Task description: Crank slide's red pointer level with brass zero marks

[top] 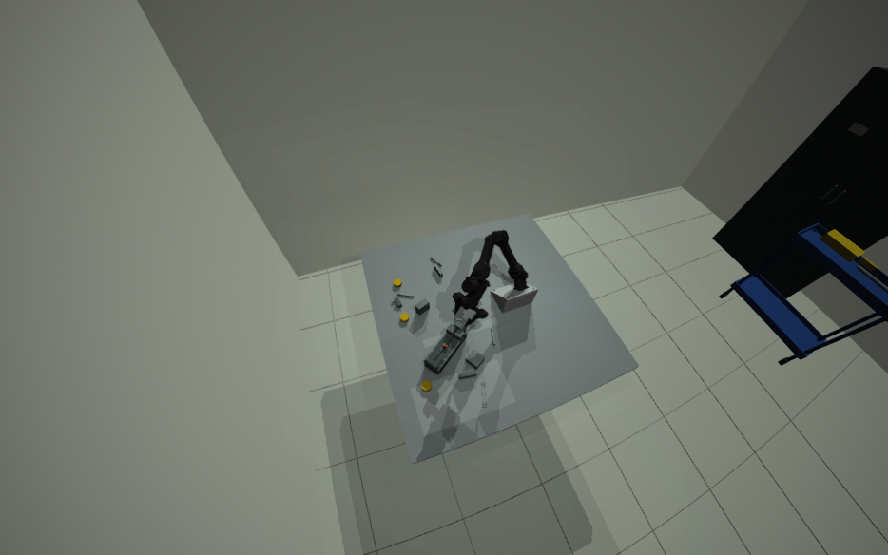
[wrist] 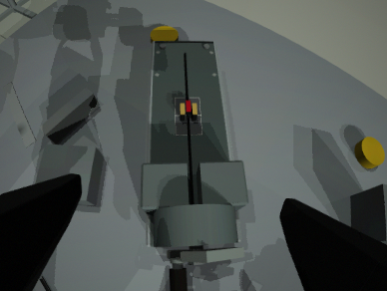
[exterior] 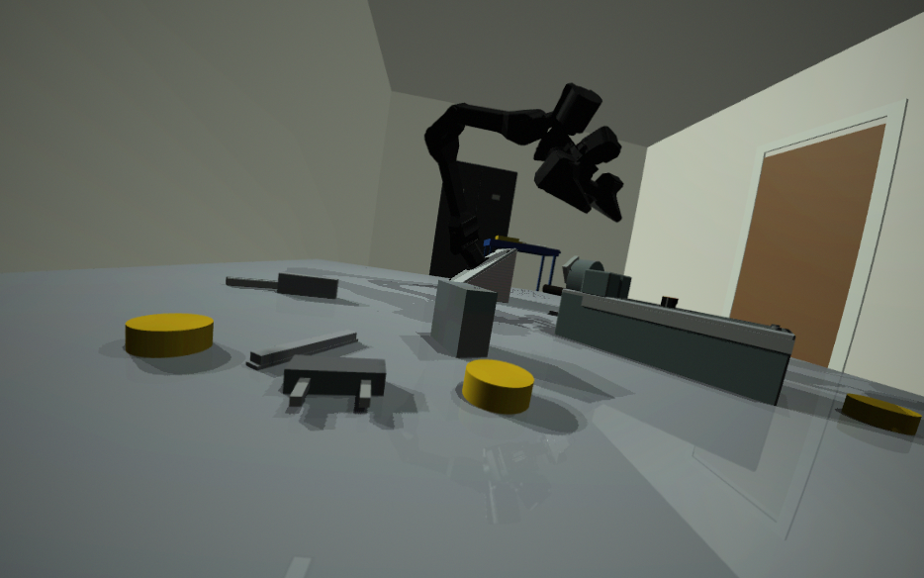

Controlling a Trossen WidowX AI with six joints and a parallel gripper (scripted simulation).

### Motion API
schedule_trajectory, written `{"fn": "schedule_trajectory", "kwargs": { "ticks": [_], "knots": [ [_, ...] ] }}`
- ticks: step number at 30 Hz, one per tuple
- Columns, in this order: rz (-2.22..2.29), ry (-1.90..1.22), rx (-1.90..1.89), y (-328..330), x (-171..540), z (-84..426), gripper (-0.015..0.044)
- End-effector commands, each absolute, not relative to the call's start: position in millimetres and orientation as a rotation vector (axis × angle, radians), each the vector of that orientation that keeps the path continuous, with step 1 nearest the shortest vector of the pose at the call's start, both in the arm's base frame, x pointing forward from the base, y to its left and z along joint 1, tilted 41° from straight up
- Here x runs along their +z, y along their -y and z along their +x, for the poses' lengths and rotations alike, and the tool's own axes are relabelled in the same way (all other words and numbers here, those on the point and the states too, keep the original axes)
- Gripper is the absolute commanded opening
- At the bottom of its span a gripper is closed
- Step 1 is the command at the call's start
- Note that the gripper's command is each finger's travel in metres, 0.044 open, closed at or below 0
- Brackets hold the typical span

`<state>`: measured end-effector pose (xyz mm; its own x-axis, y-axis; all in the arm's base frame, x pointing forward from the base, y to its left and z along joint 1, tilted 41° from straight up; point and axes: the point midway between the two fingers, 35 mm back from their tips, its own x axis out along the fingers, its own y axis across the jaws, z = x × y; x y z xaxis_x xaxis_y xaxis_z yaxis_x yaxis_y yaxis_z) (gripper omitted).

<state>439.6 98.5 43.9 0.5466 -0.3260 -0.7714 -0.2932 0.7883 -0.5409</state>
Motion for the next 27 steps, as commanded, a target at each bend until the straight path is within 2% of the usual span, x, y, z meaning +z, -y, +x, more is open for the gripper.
{"fn": "schedule_trajectory", "kwargs": {
  "ticks": [1, 14, 27],
  "knots": [
    [-0.663, -1.016, -0.071, -103, 39, 454, 0.0440],
    [-0.555, -1.006, -0.218, -120, 17, 496, 0.0440],
    [-0.545, -1.003, -0.235, -89, -24, 496, 0.0440]
  ]
}}
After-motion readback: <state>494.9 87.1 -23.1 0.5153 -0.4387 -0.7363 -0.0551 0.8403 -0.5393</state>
